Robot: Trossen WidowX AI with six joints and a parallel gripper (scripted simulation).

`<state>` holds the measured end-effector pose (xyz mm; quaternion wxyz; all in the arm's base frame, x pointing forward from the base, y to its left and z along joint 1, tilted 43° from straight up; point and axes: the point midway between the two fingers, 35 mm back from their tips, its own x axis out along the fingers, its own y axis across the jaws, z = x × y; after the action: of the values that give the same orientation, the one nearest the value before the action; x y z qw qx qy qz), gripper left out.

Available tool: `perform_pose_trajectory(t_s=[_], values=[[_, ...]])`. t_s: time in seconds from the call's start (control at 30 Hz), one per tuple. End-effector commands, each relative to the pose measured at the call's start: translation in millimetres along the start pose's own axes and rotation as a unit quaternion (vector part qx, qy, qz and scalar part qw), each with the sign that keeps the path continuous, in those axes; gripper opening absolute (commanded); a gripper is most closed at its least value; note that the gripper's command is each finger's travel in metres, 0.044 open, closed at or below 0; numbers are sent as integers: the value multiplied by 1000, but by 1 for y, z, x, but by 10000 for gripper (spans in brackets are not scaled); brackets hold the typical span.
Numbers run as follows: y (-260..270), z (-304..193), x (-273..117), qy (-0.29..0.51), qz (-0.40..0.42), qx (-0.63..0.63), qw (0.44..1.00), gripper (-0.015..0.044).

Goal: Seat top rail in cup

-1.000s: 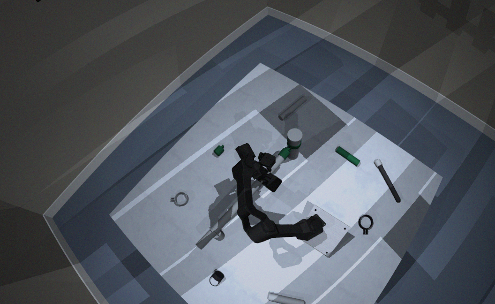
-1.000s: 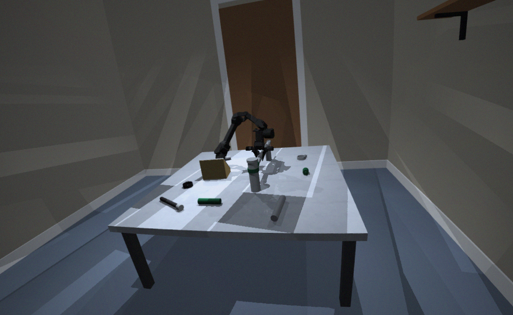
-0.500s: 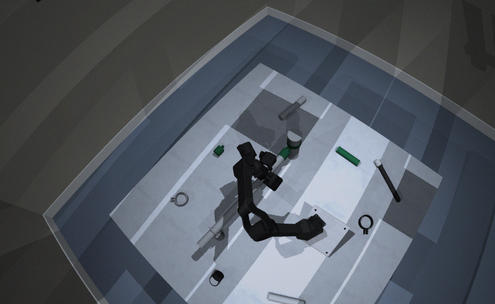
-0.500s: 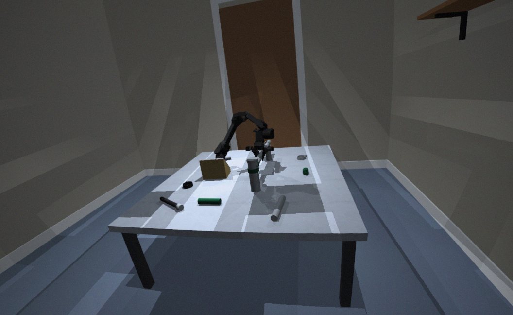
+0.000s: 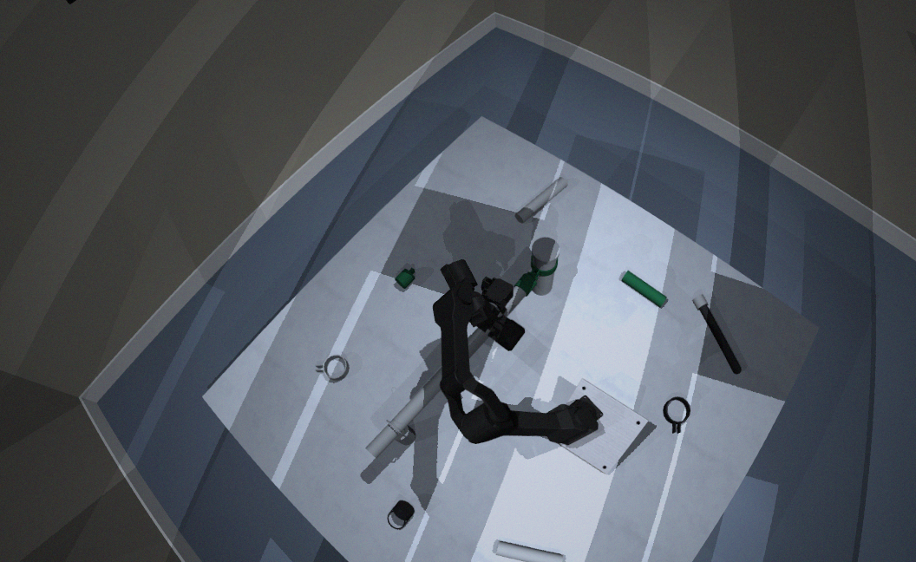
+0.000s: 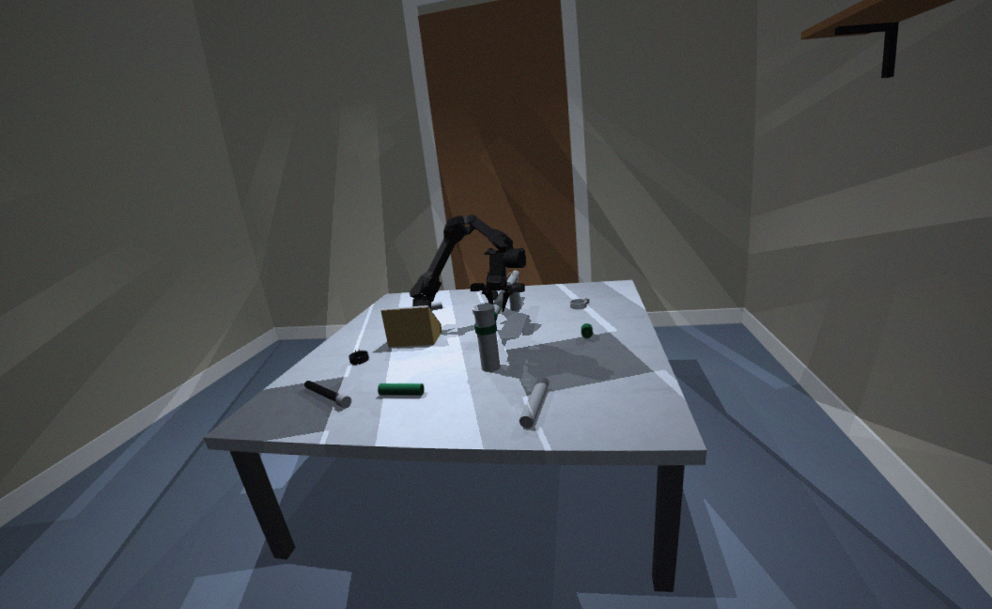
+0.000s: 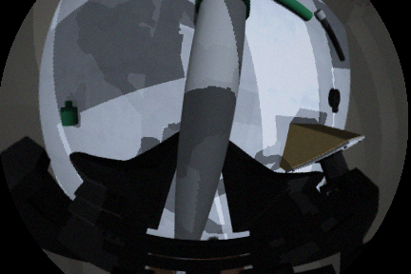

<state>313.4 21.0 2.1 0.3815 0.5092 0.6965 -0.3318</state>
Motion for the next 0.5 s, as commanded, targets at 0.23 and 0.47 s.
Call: perform_pose_trajectory(t_s=[0.23,0.47], values=[[3,10,-4,-7,7,1,1000,0],[3,14,-4,-7,7,1,1000,0]])
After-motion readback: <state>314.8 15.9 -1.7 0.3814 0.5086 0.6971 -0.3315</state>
